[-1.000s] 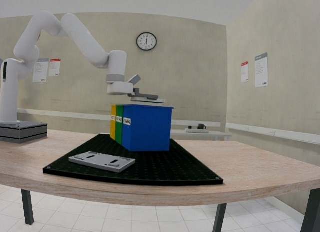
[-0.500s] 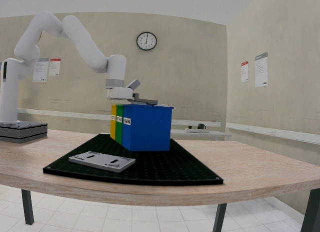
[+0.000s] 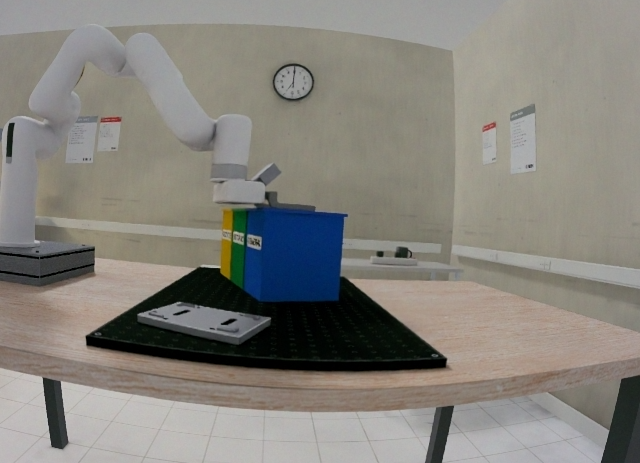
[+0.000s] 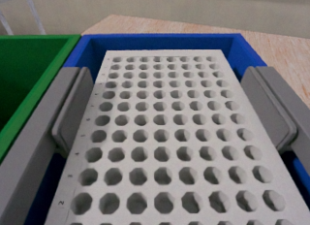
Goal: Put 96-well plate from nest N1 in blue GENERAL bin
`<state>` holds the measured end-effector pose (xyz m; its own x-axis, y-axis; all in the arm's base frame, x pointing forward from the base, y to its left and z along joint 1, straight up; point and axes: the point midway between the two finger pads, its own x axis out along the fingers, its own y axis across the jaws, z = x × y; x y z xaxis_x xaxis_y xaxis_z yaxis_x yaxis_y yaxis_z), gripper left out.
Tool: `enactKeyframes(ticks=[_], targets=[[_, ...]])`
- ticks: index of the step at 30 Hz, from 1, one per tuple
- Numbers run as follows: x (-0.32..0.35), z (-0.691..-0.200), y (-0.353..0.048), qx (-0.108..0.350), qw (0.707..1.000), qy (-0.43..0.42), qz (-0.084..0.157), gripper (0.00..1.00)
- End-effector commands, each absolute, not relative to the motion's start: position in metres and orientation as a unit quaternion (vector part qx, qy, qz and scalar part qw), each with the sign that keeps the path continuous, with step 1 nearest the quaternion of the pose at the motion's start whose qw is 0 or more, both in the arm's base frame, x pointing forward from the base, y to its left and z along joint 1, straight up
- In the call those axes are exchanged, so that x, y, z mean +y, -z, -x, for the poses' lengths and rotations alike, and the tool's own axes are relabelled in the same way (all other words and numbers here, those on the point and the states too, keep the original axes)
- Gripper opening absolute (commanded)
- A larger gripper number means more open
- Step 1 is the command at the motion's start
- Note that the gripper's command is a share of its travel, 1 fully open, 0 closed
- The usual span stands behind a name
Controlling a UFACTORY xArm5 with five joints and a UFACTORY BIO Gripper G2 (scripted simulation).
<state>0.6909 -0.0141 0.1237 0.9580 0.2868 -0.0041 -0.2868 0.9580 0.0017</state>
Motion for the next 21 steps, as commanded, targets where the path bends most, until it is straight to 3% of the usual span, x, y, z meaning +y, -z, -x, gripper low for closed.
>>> enactKeyframes(ticks=[1,10,11,21], targets=[[-0.0142,-0.6917,-0.1256,0.001,0.989,-0.145,0.003,0.0],[-0.0142,-0.6917,-0.1256,0.001,0.989,-0.145,0.003,0.0],[-0.0142,-0.6917,-0.1256,0.001,0.989,-0.145,0.003,0.18],[-0.0142,-0.6917,-0.1256,0.001,0.989,-0.145,0.003,0.18]])
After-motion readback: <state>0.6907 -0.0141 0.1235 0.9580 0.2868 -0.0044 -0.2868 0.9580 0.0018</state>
